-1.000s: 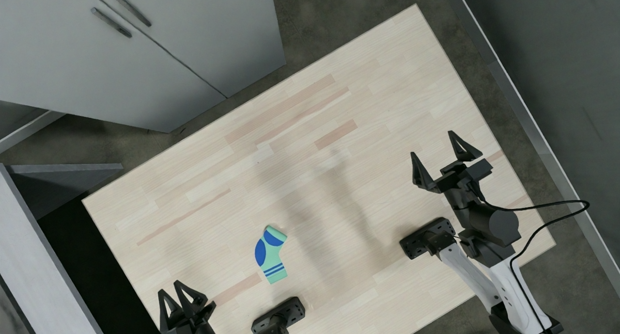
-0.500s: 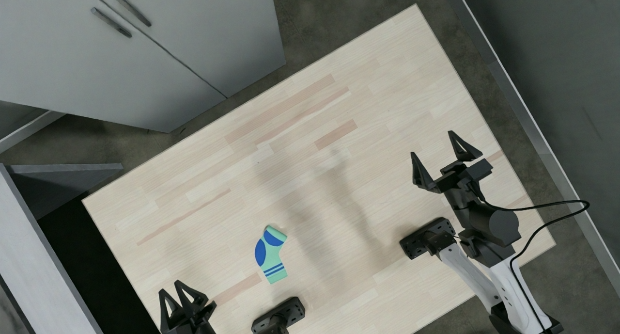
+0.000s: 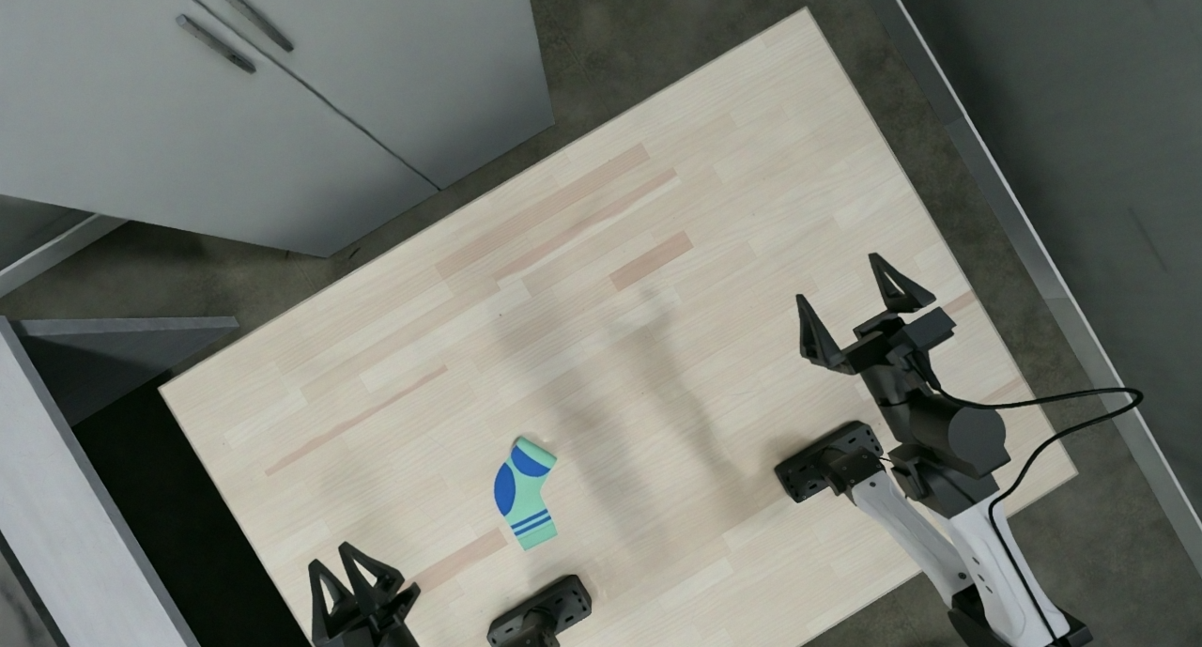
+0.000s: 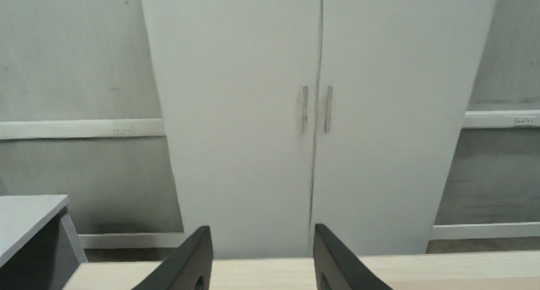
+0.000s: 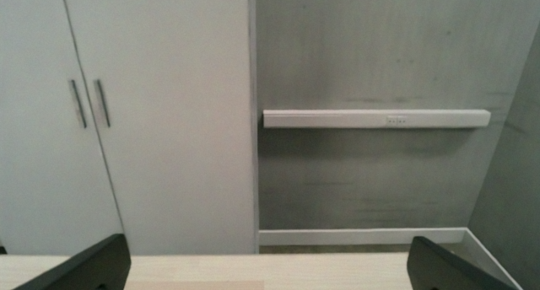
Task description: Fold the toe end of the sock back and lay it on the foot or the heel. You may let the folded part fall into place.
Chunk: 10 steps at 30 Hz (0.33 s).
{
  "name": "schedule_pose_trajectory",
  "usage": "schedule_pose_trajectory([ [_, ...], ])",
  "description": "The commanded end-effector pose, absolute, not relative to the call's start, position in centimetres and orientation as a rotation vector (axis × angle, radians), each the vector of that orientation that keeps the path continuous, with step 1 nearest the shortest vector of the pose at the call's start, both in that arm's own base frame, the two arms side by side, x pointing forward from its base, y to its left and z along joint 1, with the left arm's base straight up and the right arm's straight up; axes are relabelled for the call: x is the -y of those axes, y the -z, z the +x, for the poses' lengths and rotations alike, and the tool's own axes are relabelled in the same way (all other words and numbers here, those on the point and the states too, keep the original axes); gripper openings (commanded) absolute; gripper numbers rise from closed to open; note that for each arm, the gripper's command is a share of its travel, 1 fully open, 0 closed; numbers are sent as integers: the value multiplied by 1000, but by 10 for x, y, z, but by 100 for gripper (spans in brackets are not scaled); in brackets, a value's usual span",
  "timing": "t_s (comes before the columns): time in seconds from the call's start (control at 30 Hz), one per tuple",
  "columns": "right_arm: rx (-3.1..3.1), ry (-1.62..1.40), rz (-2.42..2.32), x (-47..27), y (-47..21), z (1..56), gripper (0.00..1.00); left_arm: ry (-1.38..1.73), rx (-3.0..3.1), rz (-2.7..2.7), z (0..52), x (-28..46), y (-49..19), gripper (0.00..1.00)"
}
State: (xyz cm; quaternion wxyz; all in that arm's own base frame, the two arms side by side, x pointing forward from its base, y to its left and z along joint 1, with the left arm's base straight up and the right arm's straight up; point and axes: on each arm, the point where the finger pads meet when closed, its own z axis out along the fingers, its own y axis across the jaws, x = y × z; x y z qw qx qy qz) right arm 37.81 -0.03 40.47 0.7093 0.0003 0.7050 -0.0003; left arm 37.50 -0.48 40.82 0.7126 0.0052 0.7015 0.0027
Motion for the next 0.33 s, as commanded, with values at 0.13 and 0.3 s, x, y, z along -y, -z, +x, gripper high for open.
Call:
schedule_pose_trajectory([
  [0.13, -1471, 27, 2, 3, -437, 373, 100, -7, -1556, -16, 370, 1, -411, 38],
  [0.3, -1472, 26, 1, 2, -437, 374, 100, -9, -1559, -17, 370, 0, -410, 38],
])
